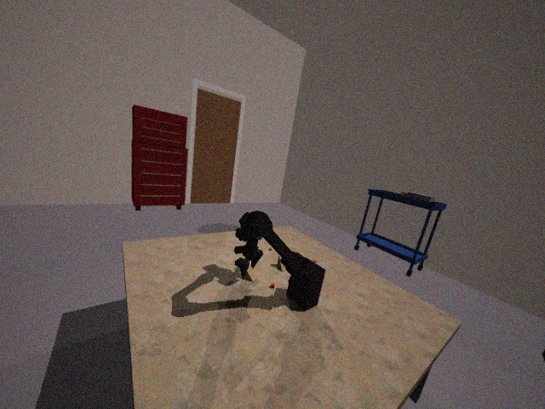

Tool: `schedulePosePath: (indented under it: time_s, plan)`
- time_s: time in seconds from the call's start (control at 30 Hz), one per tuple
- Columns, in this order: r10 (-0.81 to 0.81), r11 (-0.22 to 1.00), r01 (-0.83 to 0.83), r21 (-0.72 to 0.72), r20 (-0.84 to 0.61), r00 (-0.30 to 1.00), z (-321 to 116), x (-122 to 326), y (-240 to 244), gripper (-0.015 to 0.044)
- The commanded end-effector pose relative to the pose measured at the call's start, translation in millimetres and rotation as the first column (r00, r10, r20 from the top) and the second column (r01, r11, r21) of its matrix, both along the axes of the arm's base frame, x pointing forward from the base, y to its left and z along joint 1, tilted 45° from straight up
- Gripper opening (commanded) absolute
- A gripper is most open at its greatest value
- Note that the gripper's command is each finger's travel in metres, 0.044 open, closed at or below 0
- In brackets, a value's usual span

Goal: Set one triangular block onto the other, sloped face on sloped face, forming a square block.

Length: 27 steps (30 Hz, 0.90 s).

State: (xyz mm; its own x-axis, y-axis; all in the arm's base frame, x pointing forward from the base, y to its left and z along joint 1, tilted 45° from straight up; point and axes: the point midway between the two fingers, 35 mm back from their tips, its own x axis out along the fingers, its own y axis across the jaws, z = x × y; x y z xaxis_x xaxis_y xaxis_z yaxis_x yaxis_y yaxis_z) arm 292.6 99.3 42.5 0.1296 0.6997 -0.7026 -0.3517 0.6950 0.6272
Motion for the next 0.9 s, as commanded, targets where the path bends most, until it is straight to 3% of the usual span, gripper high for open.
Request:
schedulePosePath:
  time_s: [0.0, 0.23, 0.53, 0.77, 0.87]
  plan:
    - [-0.001, 1.0, 0.001, -0.002, -0.014, 1.0, -7.8, -3.9, 4.9, 0.044]
    - [-0.001, 1.0, 0.001, 0.001, -0.014, 1.0, -12.9, -4.9, 11.4, 0.044]
    - [-0.001, 1.0, 0.001, 0.001, -0.014, 1.0, -12.9, -4.9, 11.4, 0.0204]
    - [-0.001, 1.0, 0.001, 0.001, -0.014, 1.0, -12.9, -4.9, 11.4, 0.0157]
    - [-0.001, 1.0, 0.001, 0.001, -0.014, 1.0, -12.9, -4.9, 11.4, 0.0078]
